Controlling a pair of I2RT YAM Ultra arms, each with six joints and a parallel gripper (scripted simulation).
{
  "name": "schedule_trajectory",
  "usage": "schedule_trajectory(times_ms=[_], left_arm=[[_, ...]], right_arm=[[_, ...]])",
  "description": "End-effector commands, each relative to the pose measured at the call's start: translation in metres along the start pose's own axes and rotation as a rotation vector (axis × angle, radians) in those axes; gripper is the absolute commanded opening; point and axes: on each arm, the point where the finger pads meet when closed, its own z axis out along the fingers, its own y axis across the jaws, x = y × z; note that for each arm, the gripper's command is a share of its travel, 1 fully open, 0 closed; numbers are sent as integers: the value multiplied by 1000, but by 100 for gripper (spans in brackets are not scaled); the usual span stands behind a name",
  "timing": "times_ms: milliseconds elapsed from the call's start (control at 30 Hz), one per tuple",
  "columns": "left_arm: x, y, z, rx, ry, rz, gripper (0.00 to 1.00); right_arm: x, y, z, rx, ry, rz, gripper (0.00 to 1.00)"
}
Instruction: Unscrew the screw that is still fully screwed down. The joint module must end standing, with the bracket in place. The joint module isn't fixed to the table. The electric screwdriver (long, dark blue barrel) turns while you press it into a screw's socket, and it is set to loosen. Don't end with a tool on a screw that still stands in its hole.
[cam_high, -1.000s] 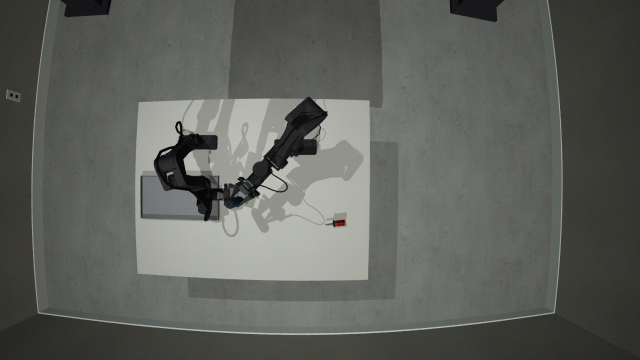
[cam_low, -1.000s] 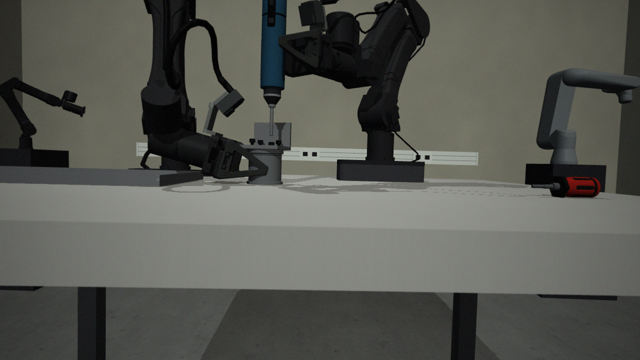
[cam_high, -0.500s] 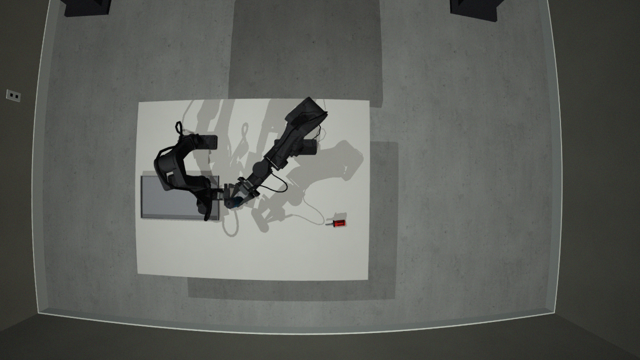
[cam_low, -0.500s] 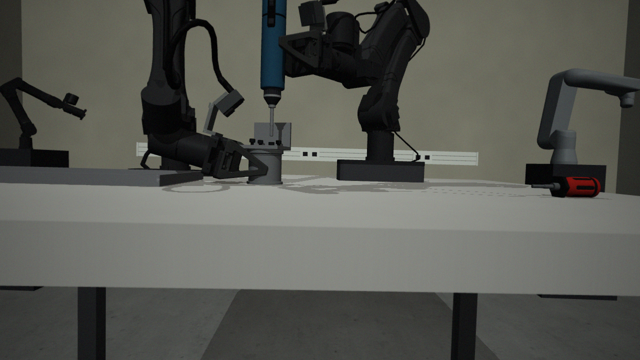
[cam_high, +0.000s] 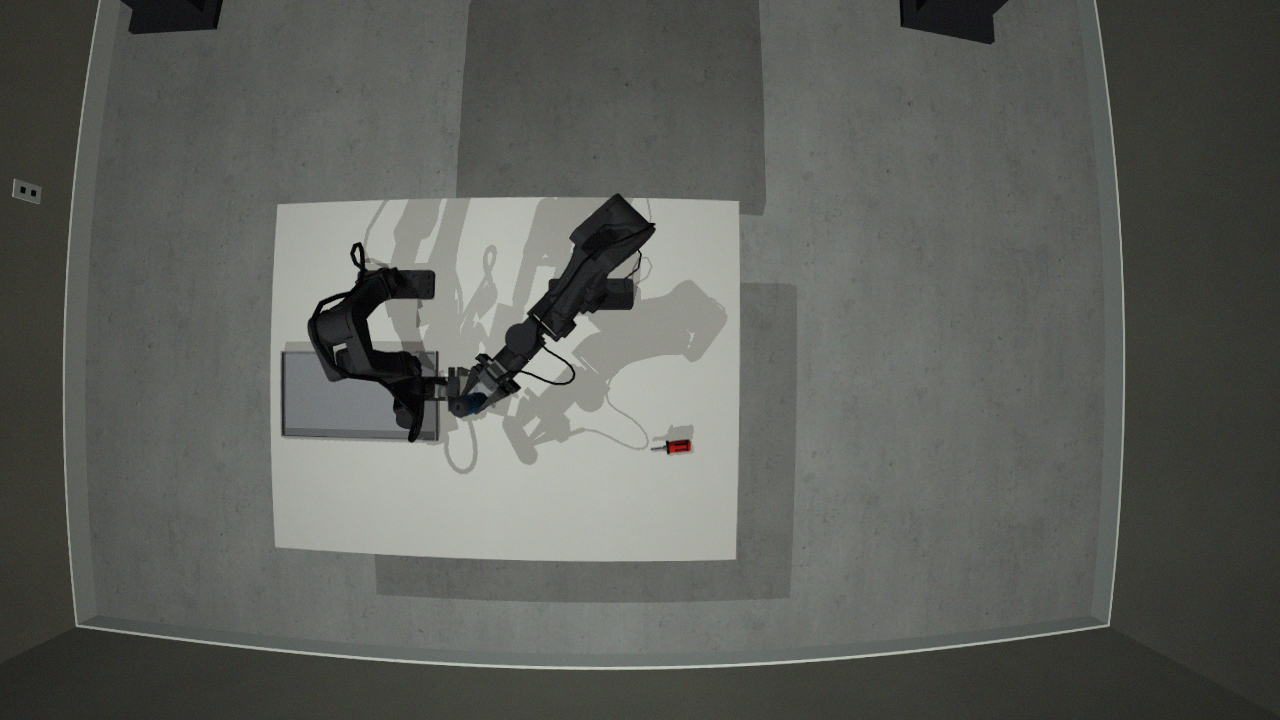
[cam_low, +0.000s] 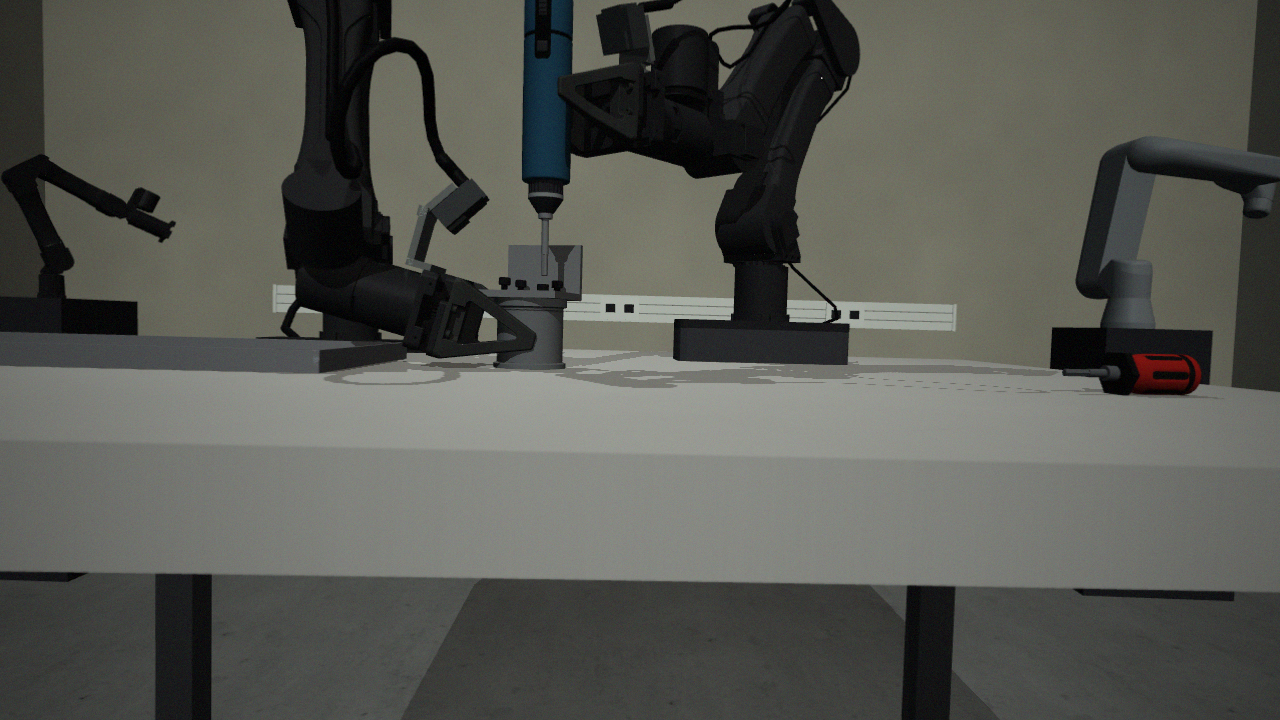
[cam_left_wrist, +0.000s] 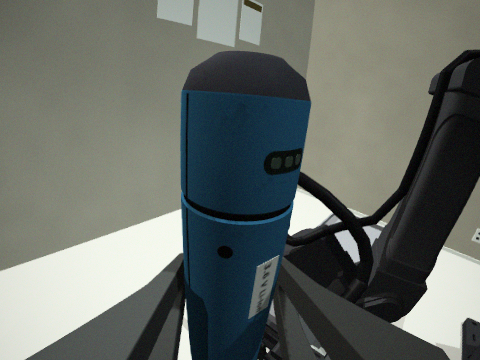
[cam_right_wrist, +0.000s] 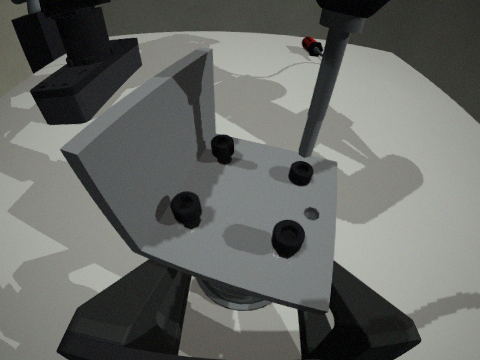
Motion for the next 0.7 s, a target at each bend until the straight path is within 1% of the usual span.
schedule_trajectory(times_ms=[0,667], left_arm=[[-37,1,-1,-5,-125,-5,42],[-41,1,0,-5,-133,-6,42]], right_arm=[[-3,1,1,-6,-7,-10,59],[-3,1,1,-6,-7,-10,59]])
